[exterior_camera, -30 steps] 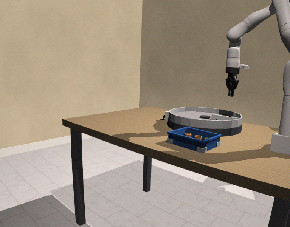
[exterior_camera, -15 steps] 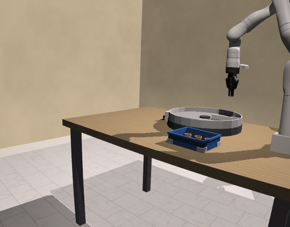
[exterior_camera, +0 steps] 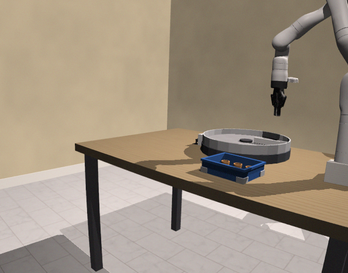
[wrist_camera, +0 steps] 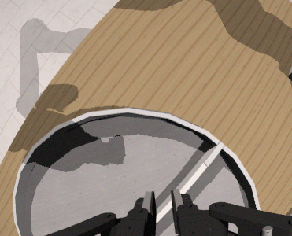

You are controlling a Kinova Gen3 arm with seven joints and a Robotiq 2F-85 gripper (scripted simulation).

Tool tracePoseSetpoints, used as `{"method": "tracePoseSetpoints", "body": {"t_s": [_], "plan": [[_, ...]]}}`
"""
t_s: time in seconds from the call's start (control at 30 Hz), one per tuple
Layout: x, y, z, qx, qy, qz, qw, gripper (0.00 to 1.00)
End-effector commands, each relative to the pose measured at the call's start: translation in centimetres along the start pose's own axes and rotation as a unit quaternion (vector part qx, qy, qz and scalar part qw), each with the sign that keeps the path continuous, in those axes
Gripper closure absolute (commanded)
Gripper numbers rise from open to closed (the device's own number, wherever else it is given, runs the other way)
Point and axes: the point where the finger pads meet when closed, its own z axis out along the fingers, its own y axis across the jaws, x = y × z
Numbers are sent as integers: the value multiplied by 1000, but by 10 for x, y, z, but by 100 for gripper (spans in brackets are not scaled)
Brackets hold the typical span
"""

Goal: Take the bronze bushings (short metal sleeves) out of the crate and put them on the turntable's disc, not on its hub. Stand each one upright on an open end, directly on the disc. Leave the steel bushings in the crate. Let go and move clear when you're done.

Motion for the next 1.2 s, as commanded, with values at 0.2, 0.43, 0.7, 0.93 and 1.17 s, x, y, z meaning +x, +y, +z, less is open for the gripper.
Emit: {"method": "tracePoseSetpoints", "body": {"t_s": [0.2, 0.43, 0.7, 0.93, 1.17], "plan": [[0, 0, -1, 1, 0, 0, 1000, 86], [-2, 1, 0, 1, 0, 0, 1000, 61], [-21, 19, 6, 1, 0, 0, 1000, 61], [-45, 43, 13, 1, 0, 0, 1000, 61], [-91, 88, 28, 1, 0, 0, 1000, 61]]}}
